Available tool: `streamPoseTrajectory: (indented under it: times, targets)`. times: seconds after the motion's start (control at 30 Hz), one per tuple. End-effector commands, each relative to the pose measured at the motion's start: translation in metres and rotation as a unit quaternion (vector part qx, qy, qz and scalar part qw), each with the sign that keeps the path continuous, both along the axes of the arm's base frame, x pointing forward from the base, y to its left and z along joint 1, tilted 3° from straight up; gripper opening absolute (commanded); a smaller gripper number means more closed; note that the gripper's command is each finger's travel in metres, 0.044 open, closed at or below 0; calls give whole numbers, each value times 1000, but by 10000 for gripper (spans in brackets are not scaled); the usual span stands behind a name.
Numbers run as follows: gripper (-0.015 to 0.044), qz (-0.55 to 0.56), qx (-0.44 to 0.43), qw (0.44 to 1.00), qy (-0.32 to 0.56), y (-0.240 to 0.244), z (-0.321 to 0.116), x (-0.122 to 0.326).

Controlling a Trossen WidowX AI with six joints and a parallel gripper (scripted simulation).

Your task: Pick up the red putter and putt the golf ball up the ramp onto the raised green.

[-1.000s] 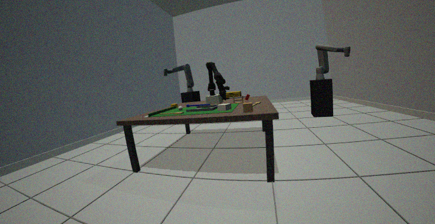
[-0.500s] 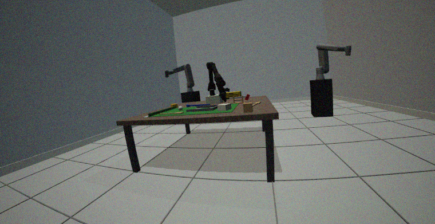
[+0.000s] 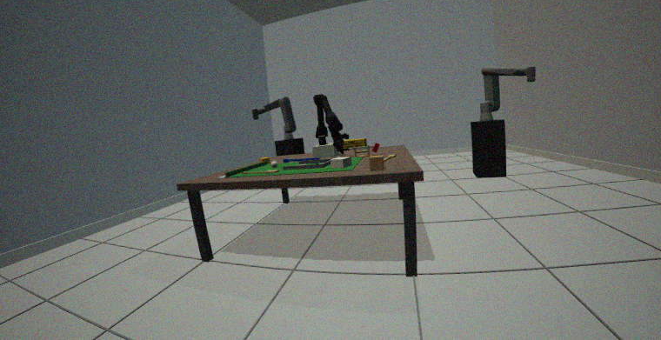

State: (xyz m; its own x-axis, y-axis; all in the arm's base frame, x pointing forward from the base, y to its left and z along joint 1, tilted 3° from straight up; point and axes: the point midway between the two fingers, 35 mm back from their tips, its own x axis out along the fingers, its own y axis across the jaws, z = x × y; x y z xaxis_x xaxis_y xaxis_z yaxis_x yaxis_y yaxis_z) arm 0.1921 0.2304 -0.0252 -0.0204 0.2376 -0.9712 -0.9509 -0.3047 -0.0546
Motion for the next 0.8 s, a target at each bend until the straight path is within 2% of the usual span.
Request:
streamPoseTrajectory:
  times: [0.0, 0.23, 0.67, 0.77]
  targets:
    - [13, 0, 1, 1000, 0, 0, 1, 0]
    - [0, 0, 1, 1000, 0, 1, 7, 1]
    - [0, 0, 1, 1000, 0, 3, 96, -5]
    - [0, 0, 0, 1000, 1, 2, 101, -6]
